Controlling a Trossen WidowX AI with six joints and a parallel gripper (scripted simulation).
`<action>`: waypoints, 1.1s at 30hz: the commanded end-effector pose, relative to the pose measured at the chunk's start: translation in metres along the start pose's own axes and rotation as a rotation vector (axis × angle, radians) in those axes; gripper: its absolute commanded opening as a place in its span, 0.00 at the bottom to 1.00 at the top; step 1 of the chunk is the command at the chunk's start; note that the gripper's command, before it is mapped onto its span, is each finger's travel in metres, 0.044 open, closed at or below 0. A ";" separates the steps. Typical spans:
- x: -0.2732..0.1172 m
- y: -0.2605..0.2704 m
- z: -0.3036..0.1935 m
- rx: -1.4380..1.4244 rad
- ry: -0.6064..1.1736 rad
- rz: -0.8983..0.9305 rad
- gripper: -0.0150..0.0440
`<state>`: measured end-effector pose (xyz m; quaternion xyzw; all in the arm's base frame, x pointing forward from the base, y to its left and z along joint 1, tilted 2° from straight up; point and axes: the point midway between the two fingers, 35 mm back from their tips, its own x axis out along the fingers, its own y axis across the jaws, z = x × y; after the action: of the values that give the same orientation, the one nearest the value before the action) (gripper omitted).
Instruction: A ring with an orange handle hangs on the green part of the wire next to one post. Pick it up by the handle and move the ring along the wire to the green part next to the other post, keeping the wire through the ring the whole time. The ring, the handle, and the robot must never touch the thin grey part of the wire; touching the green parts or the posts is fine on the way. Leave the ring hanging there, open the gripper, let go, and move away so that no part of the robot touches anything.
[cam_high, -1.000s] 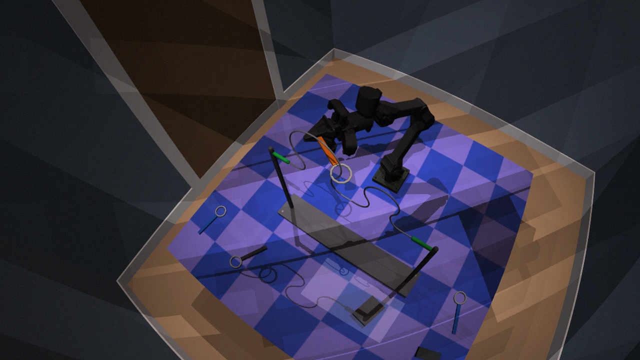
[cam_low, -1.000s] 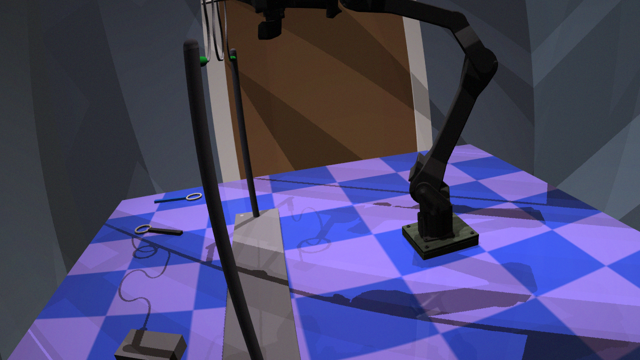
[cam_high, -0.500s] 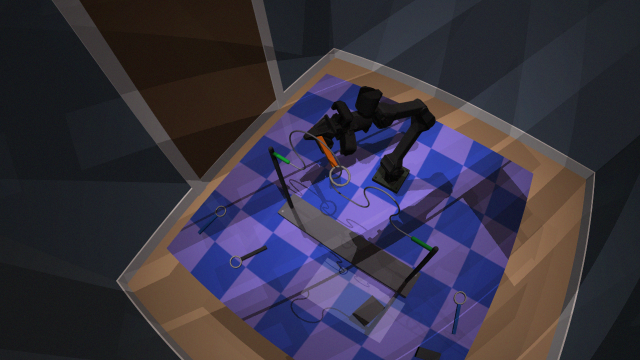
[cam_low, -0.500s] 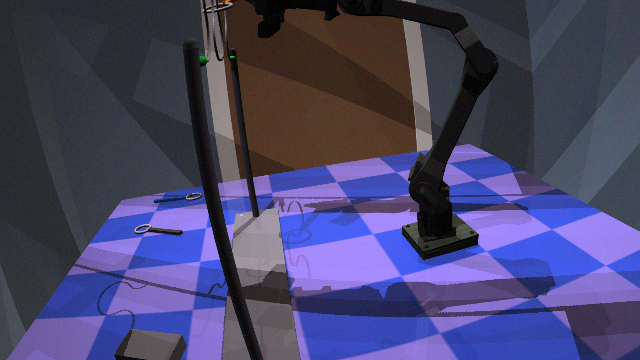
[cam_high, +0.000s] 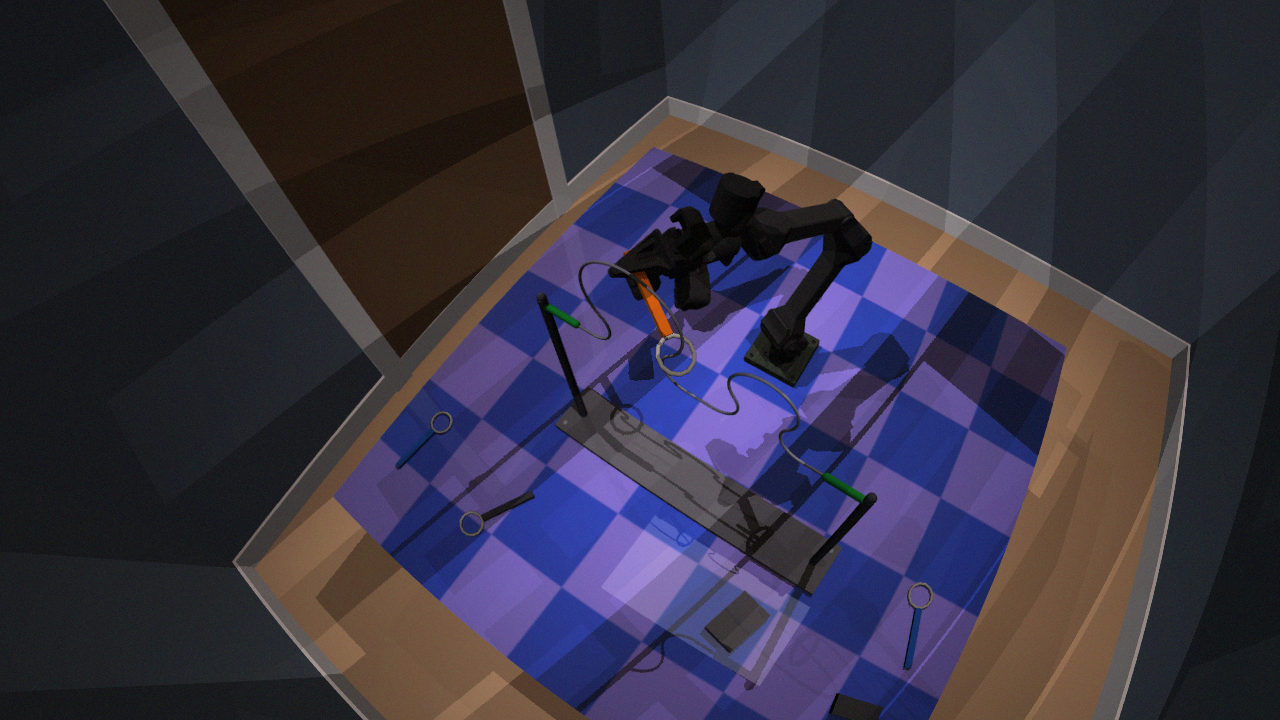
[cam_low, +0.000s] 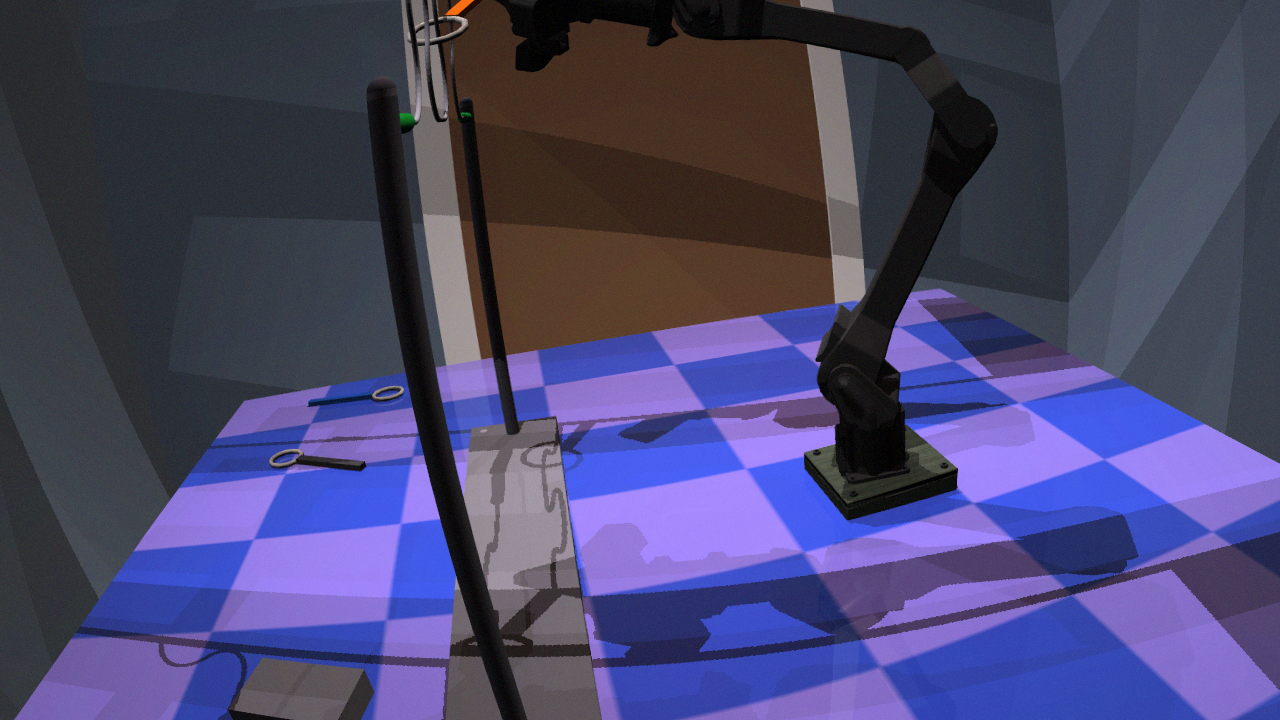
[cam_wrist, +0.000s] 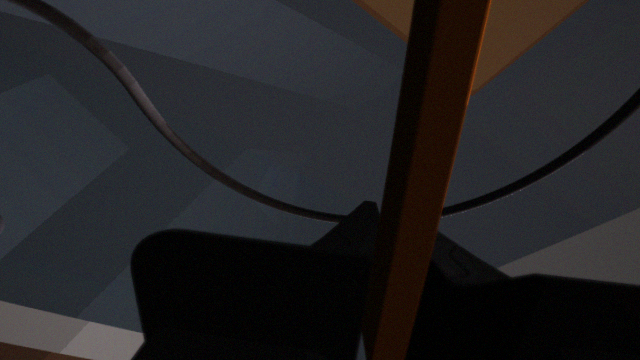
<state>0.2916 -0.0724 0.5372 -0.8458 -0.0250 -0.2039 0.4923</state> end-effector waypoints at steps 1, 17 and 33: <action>0.000 -0.001 0.000 -0.041 -0.004 -0.019 0.00; -0.001 0.012 -0.002 -0.064 -0.005 -0.029 0.00; -0.016 0.052 -0.002 0.134 0.105 0.076 0.00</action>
<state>0.2926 -0.0952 0.4991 -0.8213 0.0044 -0.2177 0.5274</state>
